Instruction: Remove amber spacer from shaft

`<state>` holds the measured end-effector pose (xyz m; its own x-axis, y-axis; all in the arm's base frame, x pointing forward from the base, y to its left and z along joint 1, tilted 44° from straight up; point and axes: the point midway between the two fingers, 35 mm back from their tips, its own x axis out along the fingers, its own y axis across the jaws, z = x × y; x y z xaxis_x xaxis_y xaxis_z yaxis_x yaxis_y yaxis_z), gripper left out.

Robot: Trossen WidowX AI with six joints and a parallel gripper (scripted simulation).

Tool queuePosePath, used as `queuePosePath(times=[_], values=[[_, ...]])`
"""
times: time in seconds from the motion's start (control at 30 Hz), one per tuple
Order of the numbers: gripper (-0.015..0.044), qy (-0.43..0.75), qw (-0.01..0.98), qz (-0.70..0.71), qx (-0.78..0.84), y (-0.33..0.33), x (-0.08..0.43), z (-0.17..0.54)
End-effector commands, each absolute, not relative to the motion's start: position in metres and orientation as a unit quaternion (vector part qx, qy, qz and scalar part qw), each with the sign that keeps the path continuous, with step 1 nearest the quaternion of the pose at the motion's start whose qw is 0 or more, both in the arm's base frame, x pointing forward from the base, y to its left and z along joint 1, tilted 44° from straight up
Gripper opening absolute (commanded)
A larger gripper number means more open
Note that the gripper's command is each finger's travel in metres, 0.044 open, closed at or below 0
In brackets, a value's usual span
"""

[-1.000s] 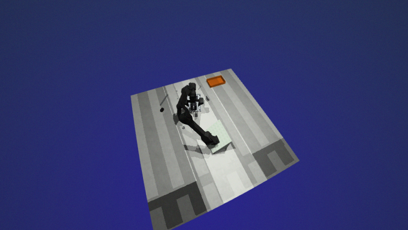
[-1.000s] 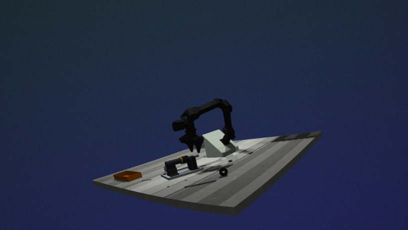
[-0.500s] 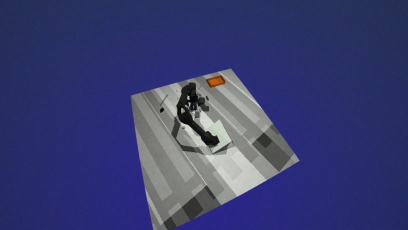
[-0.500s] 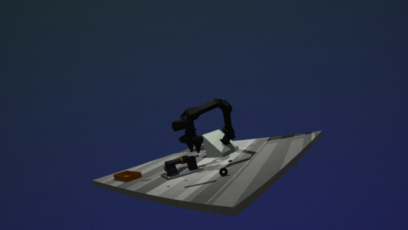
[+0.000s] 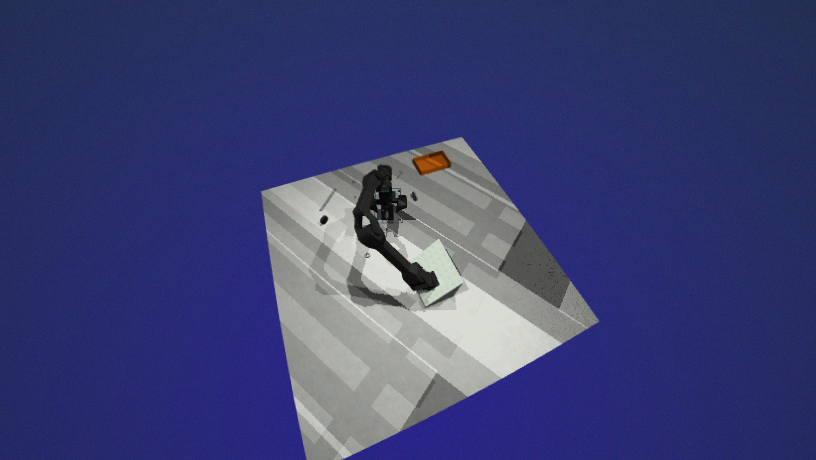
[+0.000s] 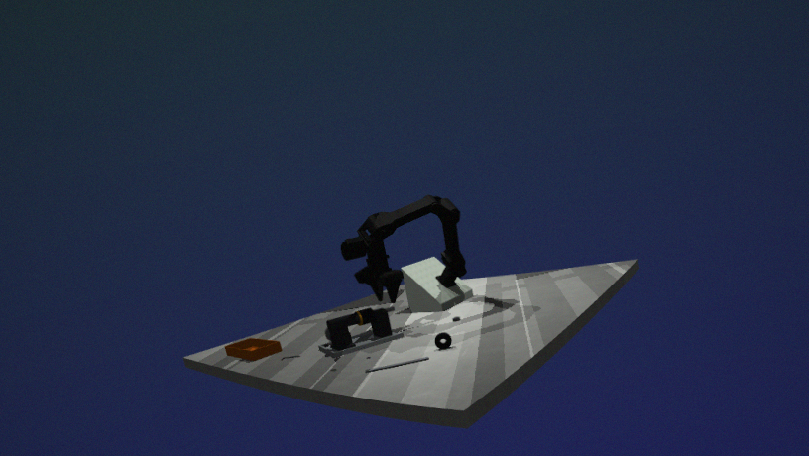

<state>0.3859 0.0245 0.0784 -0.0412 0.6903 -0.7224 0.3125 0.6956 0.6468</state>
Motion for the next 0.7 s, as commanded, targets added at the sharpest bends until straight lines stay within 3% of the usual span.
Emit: queuePosePath(times=[0.0, 0.67], values=[[0.0440, 0.703, 0.593, 0.158, 0.360, 0.026, 0.386, 0.077], [0.0440, 0.703, 0.592, 0.159, 0.360, 0.049, 0.386, 0.055]])
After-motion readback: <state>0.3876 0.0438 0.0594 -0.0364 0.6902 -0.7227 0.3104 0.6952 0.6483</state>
